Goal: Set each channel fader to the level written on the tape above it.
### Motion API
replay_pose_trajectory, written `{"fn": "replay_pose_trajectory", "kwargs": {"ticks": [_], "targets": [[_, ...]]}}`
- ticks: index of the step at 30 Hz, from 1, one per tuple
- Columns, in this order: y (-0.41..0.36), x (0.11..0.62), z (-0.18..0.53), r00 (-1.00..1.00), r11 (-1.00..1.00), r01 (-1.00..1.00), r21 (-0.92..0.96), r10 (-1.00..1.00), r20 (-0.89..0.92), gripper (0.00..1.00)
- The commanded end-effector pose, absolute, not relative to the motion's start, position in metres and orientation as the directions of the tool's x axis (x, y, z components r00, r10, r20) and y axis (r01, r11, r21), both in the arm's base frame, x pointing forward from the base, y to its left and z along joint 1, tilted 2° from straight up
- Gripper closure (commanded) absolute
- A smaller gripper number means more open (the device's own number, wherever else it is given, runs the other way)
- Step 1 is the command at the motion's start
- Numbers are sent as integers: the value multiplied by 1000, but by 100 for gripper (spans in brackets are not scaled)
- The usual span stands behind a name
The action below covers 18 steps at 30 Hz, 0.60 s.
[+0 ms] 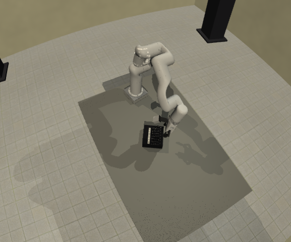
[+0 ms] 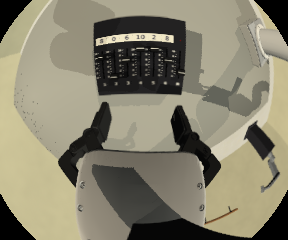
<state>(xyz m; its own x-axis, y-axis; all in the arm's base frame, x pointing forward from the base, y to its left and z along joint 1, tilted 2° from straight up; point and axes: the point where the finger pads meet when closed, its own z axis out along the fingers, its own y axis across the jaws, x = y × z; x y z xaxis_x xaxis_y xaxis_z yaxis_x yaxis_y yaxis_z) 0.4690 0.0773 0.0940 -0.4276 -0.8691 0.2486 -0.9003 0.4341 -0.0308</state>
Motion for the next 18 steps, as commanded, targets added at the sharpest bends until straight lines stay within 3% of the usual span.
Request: {"fn": "replay_pose_trajectory", "kwargs": {"ticks": [1, 12, 18], "targets": [[78, 470, 96, -429, 434, -900, -34, -869, 246, 0], [77, 470, 96, -453, 458, -888, -40, -858, 242, 0], [70, 468, 102, -625, 625, -777, -75, -752, 210, 0]]}}
